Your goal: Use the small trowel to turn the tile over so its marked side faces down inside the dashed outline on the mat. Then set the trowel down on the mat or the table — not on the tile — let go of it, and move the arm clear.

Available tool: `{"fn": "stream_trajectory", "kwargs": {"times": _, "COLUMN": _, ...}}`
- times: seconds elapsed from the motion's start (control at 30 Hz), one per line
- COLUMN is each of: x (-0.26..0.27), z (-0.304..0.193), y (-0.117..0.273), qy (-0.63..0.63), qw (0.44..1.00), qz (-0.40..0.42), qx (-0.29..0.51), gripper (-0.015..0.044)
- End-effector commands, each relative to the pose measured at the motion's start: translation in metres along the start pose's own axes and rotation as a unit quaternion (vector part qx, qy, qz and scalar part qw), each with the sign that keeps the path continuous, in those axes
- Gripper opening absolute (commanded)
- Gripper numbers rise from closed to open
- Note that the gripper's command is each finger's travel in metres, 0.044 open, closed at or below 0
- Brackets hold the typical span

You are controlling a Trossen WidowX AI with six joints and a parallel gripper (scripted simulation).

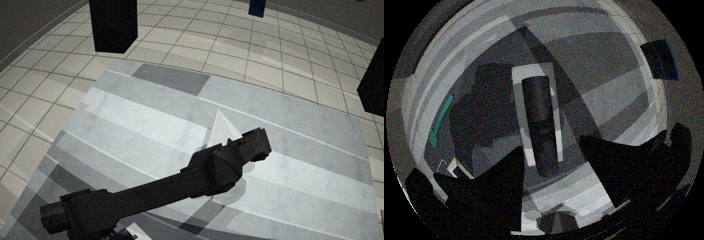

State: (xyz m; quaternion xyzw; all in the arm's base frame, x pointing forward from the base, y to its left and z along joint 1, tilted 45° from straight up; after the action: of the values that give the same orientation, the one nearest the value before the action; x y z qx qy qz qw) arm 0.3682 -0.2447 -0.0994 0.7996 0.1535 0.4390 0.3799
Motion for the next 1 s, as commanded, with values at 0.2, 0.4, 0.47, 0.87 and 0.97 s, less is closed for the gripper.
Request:
{"fn": "stream_trajectory", "kwargs": {"times": 0.2, "x": 0.002, "z": 0.002, "y": -0.015, "qy": 0.005, "qw": 1.000, "qz": 0.004, "qx": 0.010, "gripper": 0.0270}}
{"fn": "stream_trajectory", "kwargs": {"times": 0.4, "x": 0.002, "z": 0.003, "y": -0.025, "qy": 0.005, "qw": 1.000, "qz": 0.005, "qx": 0.015, "gripper": 0.0270}}
{"fn": "stream_trajectory", "kwargs": {"times": 0.47, "x": 0.002, "z": 0.003, "y": -0.029, "qy": 0.005, "qw": 1.000, "qz": 0.005, "qx": 0.016, "gripper": 0.0270}}
{"fn": "stream_trajectory", "kwargs": {"times": 0.87, "x": 0.002, "z": 0.004, "y": -0.043, "qy": 0.005, "qw": 1.000, "qz": 0.006, "qx": 0.024, "gripper": 0.0217}}
{"fn": "stream_trajectory", "kwargs": {"times": 0.97, "x": 0.002, "z": 0.004, "y": -0.043, "qy": 0.005, "qw": 1.000, "qz": 0.006, "qx": 0.024, "gripper": 0.0178}}
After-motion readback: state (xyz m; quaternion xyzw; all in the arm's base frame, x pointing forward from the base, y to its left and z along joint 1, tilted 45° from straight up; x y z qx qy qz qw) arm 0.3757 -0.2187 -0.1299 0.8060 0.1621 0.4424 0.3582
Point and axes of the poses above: the point midway between the two fingers, 35 mm back from their tips, its own y axis back along the fingers, its own x axis across the jaws, z = x × y, the point moved 3 cm from there along y, back along the fingers, and after that the axes turned 5 degrees about -y, right-handed, at the moved point
